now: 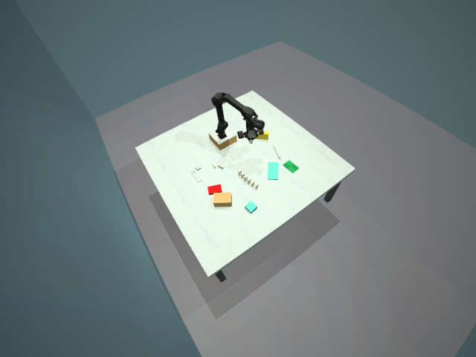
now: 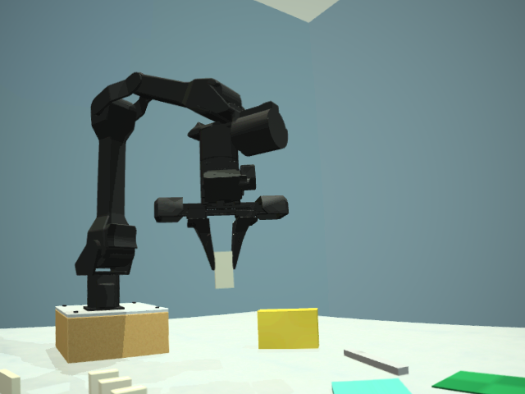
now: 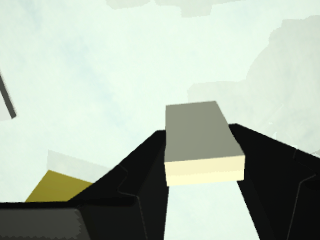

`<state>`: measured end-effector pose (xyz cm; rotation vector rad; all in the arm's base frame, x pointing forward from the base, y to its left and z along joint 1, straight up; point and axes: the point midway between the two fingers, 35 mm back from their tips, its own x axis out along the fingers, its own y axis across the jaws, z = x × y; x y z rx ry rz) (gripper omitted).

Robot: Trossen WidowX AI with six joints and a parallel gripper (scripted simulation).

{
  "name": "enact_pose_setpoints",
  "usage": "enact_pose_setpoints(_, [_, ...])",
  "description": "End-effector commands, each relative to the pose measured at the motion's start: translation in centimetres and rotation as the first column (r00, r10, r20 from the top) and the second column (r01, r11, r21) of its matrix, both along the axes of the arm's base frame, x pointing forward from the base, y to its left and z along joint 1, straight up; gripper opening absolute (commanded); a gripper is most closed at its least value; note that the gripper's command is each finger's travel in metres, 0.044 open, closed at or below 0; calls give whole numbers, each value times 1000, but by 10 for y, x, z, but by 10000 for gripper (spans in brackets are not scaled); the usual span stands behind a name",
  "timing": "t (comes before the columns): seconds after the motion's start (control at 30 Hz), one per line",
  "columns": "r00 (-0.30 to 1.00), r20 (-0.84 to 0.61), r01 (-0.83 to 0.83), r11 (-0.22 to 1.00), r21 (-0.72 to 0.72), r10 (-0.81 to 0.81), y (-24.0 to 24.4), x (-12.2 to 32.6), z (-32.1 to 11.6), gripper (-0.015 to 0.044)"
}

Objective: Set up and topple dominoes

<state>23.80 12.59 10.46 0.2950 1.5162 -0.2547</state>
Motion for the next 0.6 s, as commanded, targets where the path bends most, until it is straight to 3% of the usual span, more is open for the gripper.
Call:
enact_pose_setpoints(0.0, [1000, -15, 3, 1000, -7, -3, -4, -7, 19, 107])
enact_pose_setpoints(0.23, [999, -12, -46, 999, -10, 46, -17, 9, 21, 107])
enact_pose_setpoints(0.57, [937, -8, -348, 937, -36, 348, -139, 85, 25, 107])
